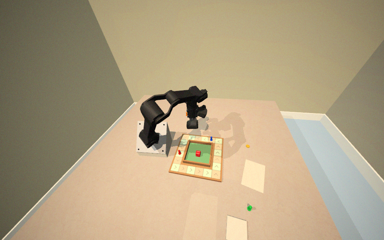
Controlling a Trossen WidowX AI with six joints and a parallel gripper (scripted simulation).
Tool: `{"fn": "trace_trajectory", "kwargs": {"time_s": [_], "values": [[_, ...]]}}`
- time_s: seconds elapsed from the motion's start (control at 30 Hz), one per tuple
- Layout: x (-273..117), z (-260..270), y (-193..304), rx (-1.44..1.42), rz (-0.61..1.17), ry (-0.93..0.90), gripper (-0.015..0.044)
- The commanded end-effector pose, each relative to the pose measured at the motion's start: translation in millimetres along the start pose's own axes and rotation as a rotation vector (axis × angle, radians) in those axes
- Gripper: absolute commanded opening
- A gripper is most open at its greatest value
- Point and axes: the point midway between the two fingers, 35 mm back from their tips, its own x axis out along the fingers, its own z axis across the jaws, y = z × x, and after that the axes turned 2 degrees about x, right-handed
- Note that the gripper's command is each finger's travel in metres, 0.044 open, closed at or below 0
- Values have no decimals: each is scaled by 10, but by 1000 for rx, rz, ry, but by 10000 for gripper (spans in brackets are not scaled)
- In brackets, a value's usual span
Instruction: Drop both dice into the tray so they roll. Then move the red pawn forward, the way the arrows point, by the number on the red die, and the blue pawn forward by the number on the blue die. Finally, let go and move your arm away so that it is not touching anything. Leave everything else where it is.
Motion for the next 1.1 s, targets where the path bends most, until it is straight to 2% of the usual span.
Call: {"fn": "trace_trajectory", "kwargs": {"time_s": [0.0, 1.07], "values": [[9, -76, -16, -103, -6, -1, 0], [195, -678, -46, -1049, 1, 13, 0]]}}
